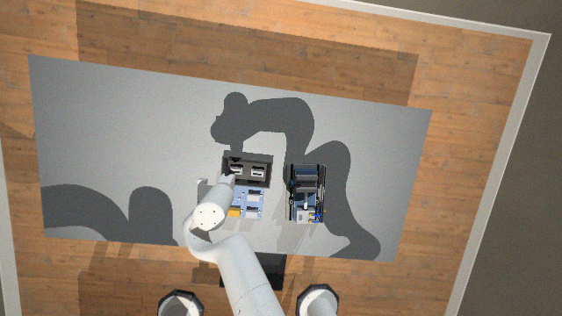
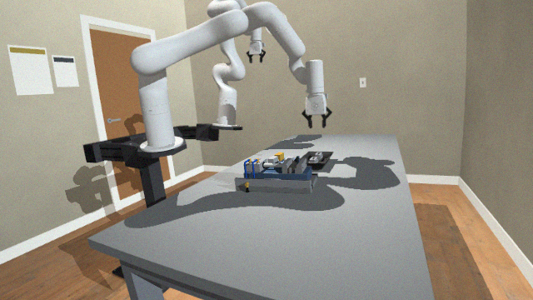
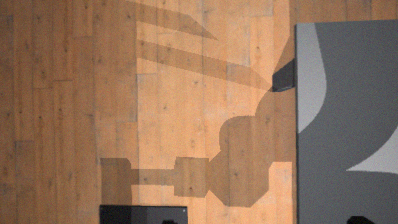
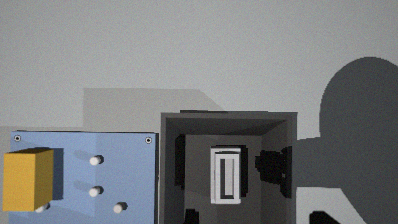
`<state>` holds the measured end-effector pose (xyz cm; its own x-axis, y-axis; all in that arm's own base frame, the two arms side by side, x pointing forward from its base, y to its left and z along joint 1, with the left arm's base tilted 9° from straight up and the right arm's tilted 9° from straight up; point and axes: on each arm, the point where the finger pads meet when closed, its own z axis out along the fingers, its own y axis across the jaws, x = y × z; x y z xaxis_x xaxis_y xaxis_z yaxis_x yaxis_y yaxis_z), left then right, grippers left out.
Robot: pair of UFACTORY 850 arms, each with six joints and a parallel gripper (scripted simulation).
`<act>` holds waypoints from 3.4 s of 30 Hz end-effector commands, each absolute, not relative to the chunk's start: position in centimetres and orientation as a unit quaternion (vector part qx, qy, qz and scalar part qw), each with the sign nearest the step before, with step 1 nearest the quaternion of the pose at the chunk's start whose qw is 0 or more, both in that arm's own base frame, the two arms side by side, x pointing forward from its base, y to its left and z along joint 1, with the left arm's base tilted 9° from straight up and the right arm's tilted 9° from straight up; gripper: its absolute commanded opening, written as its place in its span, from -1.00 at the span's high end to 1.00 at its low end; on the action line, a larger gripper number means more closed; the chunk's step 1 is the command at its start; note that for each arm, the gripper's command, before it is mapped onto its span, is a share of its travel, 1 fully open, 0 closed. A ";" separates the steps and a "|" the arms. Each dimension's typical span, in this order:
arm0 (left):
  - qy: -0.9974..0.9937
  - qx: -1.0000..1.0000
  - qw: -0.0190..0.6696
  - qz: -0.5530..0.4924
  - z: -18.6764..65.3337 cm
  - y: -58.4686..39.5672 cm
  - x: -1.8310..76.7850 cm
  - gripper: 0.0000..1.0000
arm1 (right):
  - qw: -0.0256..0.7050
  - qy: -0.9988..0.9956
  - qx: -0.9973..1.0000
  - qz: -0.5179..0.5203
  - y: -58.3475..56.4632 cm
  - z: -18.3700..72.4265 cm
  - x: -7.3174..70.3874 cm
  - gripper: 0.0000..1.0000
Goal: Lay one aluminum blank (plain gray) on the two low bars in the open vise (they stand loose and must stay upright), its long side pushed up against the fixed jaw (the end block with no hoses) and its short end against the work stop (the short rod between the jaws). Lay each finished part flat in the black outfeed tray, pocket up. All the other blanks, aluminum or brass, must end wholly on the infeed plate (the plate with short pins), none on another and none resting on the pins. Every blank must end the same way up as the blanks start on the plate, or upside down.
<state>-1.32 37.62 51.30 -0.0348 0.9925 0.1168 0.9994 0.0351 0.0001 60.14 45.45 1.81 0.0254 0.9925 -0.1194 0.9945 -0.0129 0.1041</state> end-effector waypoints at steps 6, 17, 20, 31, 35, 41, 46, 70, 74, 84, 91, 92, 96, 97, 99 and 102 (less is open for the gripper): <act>-0.718 -0.693 0.043 -0.041 51.4 37.7 -1.3 -1.00 | 0.079 0.698 0.712 -0.005 45.6 2.3 60.2 1.00; -0.718 -0.693 0.043 -0.041 51.4 37.7 -1.3 -1.00 | 0.079 0.698 0.712 -0.005 45.6 2.3 60.2 1.00; -0.718 -0.693 0.043 -0.041 51.4 37.7 -1.3 -1.00 | 0.079 0.698 0.712 -0.005 45.6 2.3 60.2 1.00; -0.718 -0.693 0.043 -0.041 51.4 37.7 -1.3 -1.00 | 0.079 0.698 0.712 -0.005 45.6 2.3 60.2 1.00; -0.718 -0.693 0.043 -0.041 51.4 37.7 -1.3 -1.00 | 0.079 0.698 0.712 -0.005 45.6 2.3 60.2 1.00; -0.718 -0.693 0.043 -0.041 51.4 37.7 -1.3 -1.00 | 0.079 0.699 0.710 -0.005 45.5 2.3 60.1 1.00; -0.718 -0.693 0.043 -0.041 51.4 37.7 -1.3 -1.00 | 0.080 0.720 0.689 -0.008 45.5 2.3 59.8 1.00; -0.718 -0.693 0.043 -0.041 51.4 37.7 -1.3 -1.00 | 0.082 0.922 0.376 -0.040 44.0 1.8 55.4 1.00; -0.718 -0.693 0.043 -0.041 51.4 37.7 -1.3 -1.00 | 0.081 0.942 0.321 -0.045 43.8 1.8 54.7 1.00; -0.718 -0.693 0.043 -0.041 51.4 37.7 -1.3 -1.00 | 0.075 0.981 0.172 -0.058 43.0 1.6 52.7 1.00; -0.718 -0.693 0.043 -0.041 51.4 37.7 -1.3 -1.00 | 0.069 0.993 0.067 -0.065 42.4 1.5 51.3 1.00; -0.718 -0.693 0.043 -0.041 51.4 37.7 -1.3 -1.00 | 0.068 0.994 0.056 -0.066 42.3 1.5 51.1 1.00; -0.718 -0.693 0.043 -0.041 51.4 37.7 -1.3 -1.00 | 0.064 0.995 -0.007 -0.070 42.0 1.5 50.2 1.00; -0.718 -0.693 0.043 -0.041 51.4 37.7 -1.3 -1.00 | 0.063 0.995 -0.023 -0.071 41.9 1.4 50.0 1.00; -0.718 -0.693 0.043 -0.041 51.4 37.7 -1.3 -1.00 | 0.061 0.994 -0.055 -0.073 41.7 1.4 49.5 1.00; -0.718 -0.693 0.043 -0.041 51.4 37.7 -1.3 -1.00 | 0.057 0.990 -0.102 -0.075 41.4 1.4 48.9 1.00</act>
